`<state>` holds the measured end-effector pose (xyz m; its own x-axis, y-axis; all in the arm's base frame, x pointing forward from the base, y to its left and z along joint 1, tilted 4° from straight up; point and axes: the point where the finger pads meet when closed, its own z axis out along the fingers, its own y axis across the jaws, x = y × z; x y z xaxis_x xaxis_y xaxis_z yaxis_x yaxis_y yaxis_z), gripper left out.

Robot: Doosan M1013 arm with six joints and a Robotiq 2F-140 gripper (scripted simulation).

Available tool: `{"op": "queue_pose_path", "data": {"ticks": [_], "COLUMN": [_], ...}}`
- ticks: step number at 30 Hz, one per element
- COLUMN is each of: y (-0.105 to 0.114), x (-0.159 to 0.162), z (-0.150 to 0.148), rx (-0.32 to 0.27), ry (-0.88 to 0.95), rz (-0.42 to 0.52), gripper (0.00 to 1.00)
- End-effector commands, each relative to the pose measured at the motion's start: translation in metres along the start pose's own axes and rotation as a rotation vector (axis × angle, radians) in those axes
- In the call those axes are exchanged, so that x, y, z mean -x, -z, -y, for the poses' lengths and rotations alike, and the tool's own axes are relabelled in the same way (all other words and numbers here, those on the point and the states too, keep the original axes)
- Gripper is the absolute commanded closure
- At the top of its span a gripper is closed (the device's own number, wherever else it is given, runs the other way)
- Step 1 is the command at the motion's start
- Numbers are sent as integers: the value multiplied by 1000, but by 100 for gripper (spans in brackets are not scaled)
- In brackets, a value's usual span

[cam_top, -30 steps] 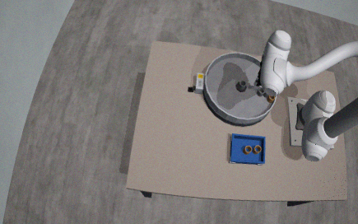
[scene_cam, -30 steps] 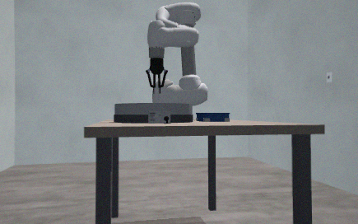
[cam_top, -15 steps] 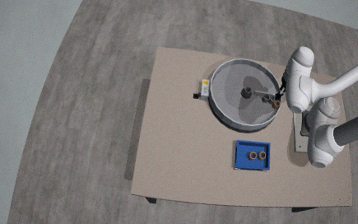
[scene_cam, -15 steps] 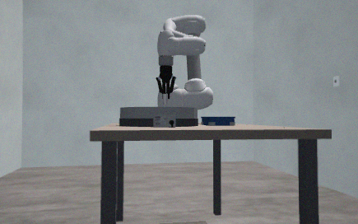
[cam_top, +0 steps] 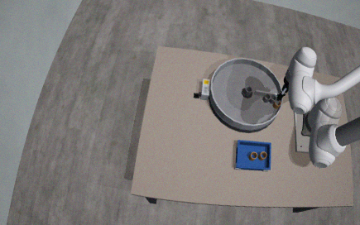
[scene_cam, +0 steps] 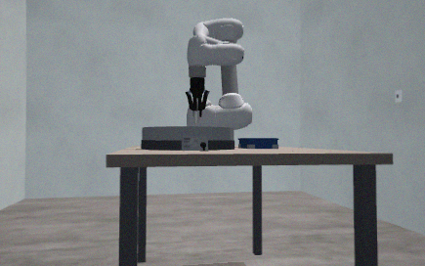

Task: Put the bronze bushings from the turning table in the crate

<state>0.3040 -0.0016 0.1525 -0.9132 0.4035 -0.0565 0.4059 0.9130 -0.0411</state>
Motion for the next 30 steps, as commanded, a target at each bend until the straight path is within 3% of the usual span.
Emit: {"op": "queue_pose_path", "data": {"ticks": [1, 30], "y": [-2, -2], "x": [-6, -16], "z": [3, 8], "rx": [-8, -8], "ry": [-1, -2], "rz": [-5, -5], "gripper": [90, 90]}}
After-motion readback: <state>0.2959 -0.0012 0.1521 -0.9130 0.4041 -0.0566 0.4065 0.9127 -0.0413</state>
